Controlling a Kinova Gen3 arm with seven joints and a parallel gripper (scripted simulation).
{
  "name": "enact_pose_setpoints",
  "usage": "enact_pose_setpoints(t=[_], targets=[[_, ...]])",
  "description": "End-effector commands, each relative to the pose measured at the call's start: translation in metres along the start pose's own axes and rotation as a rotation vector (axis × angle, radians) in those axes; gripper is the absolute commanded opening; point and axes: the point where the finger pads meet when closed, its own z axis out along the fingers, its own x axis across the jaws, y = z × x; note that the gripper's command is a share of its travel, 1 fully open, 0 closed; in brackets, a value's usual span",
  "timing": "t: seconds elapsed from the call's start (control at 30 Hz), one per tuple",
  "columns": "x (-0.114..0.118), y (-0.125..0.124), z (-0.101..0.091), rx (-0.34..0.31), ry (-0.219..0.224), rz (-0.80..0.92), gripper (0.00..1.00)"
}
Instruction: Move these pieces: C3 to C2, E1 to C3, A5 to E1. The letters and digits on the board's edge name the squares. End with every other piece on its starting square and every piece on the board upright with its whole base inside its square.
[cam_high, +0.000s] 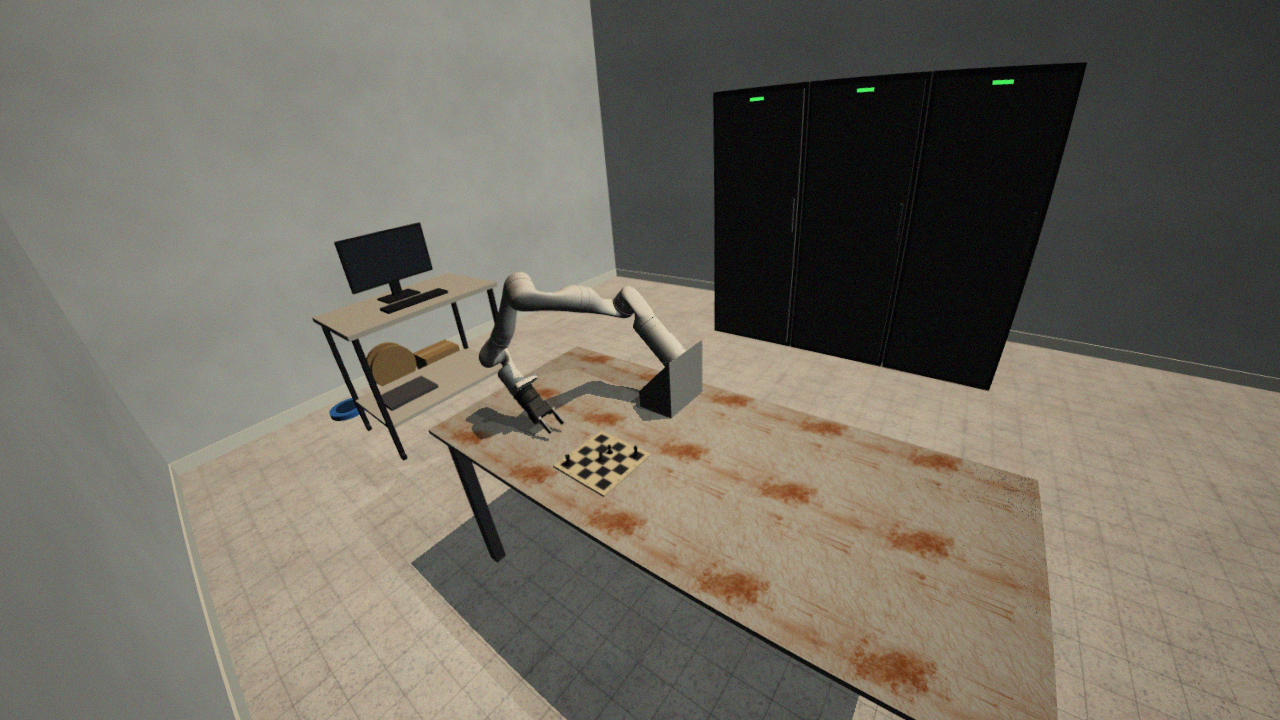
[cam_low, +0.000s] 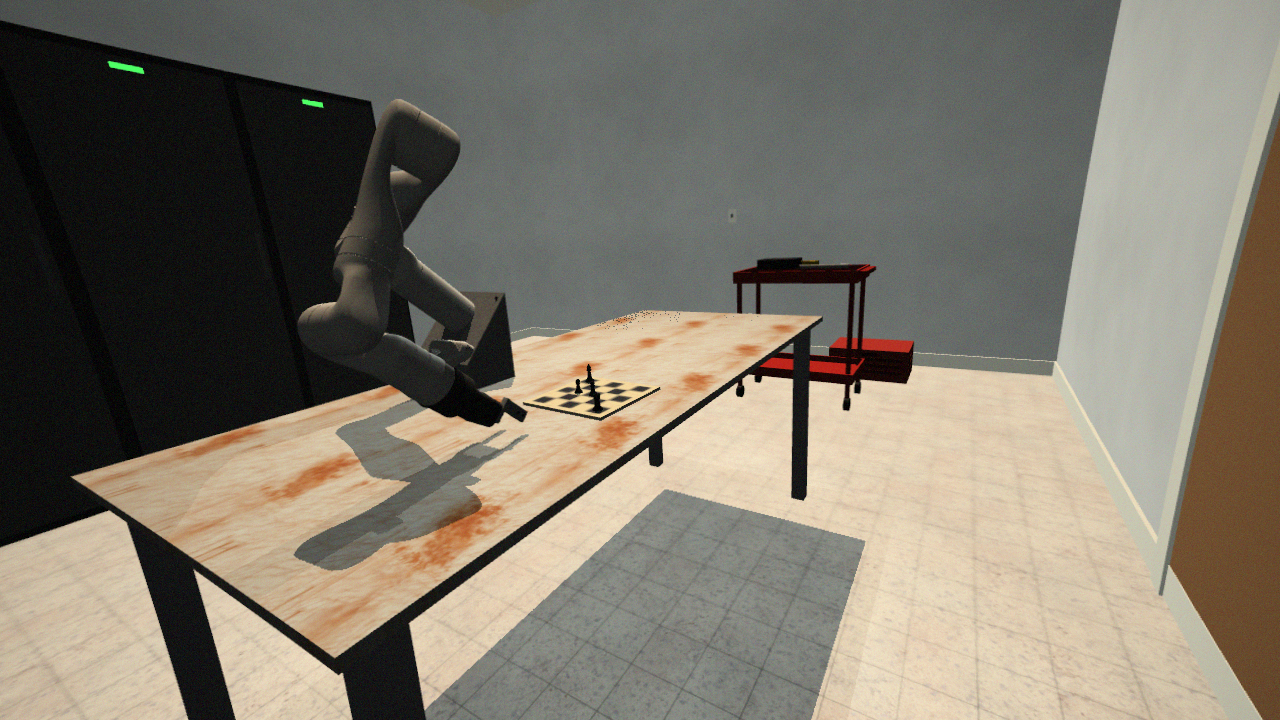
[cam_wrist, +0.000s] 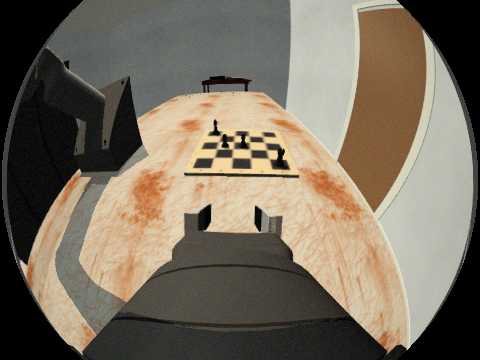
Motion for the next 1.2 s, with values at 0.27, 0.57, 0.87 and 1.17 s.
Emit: enact_pose_setpoints(t=[0.27, 0.57, 0.87, 1.17], targets=[[0.002, -0.003, -0.001, -0.001, 0.008, 0.013, 1.0], [0.0, -0.039, -0.033, 0.0, 0.008, 0.018, 1.0], [-0.002, -0.066, -0.056, 0.0, 0.008, 0.012, 1.0], [0.001, -0.064, -0.057, -0.005, 0.014, 0.004, 1.0]])
